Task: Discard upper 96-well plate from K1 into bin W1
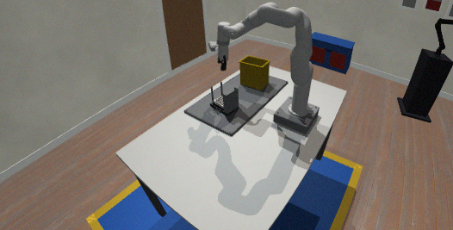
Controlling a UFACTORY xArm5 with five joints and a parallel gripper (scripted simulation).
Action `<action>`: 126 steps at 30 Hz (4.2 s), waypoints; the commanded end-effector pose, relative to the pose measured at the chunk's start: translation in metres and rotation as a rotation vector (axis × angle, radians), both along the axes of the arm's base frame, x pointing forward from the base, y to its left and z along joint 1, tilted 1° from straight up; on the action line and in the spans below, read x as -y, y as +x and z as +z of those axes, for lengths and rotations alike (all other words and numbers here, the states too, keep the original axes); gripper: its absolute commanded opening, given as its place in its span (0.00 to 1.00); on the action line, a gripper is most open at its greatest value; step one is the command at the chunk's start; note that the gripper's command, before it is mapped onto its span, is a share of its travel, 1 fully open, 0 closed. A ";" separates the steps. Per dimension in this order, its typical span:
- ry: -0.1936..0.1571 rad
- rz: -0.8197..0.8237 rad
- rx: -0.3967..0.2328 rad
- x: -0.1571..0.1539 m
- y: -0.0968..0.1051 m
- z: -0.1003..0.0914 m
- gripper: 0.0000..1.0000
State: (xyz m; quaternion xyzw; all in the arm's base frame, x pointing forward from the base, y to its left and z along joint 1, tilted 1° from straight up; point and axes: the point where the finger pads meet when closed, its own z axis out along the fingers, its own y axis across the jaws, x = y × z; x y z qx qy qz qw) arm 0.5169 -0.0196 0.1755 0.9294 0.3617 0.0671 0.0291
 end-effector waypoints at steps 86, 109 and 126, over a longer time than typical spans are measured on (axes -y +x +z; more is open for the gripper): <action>0.089 -1.043 -0.121 -0.125 -0.082 0.042 1.00; 0.089 -1.043 -0.121 -0.126 -0.082 0.023 1.00; 0.089 -1.043 -0.121 -0.126 -0.082 -0.002 1.00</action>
